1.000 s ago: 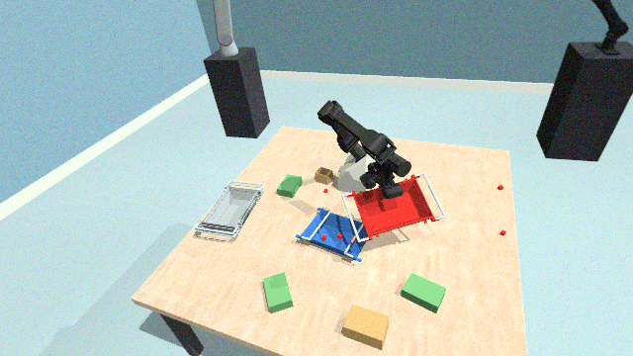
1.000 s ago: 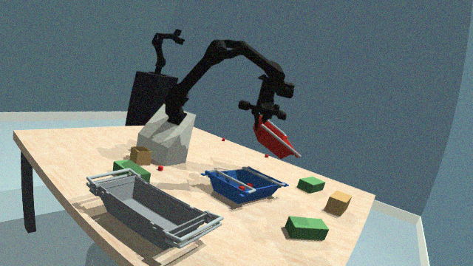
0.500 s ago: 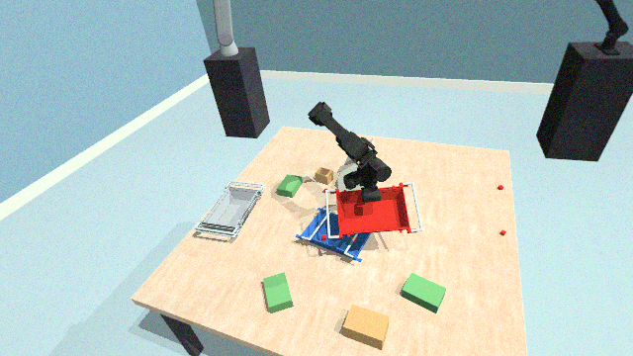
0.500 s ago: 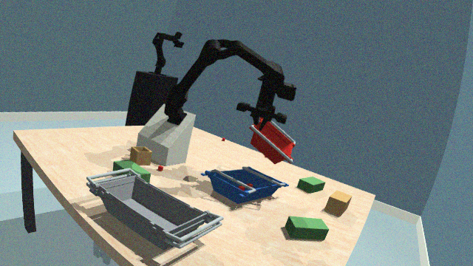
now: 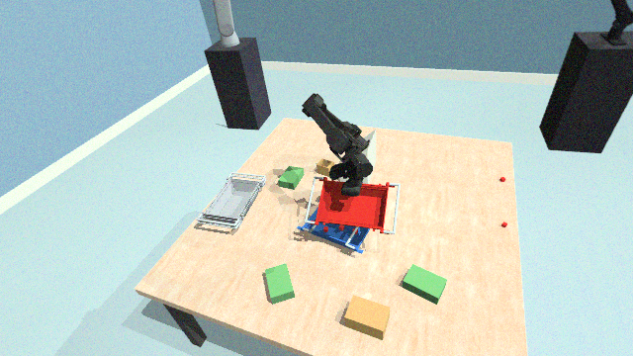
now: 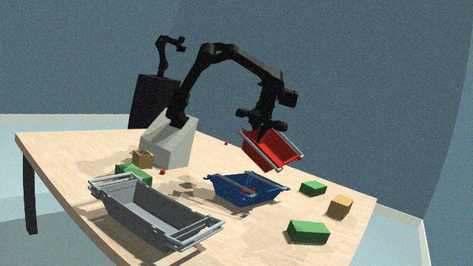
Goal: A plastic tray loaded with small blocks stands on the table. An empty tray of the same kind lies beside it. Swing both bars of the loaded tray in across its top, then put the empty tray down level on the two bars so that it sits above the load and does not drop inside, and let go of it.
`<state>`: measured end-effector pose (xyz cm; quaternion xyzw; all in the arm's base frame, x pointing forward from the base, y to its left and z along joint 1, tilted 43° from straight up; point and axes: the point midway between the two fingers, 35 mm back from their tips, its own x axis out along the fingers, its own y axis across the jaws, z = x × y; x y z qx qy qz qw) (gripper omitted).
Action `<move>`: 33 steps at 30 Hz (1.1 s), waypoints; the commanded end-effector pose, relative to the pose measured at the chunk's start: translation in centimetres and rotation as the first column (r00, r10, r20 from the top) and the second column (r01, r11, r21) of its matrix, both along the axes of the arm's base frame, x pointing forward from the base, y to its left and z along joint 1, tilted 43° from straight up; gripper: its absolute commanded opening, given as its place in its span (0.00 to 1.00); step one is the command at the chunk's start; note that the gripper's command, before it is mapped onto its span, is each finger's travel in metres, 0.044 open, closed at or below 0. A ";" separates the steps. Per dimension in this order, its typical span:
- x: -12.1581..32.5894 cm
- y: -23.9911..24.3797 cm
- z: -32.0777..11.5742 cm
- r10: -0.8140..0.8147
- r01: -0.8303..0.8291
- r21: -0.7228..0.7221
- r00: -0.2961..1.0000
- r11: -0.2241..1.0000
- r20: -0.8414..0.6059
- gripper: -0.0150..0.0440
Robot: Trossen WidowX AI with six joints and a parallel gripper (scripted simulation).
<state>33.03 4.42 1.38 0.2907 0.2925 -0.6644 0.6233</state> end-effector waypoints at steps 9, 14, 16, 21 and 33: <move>0.4 -3.2 3.1 -0.134 0.139 -0.021 0.979 0.990 0.154 0.25; 0.4 -4.0 3.6 -0.165 0.172 -0.024 0.969 0.985 0.182 0.25; 0.4 -4.0 3.6 -0.165 0.172 -0.024 0.969 0.985 0.182 0.25; 0.4 -4.0 3.6 -0.165 0.172 -0.024 0.969 0.985 0.182 0.25; 0.4 -4.0 3.6 -0.165 0.172 -0.024 0.969 0.985 0.182 0.25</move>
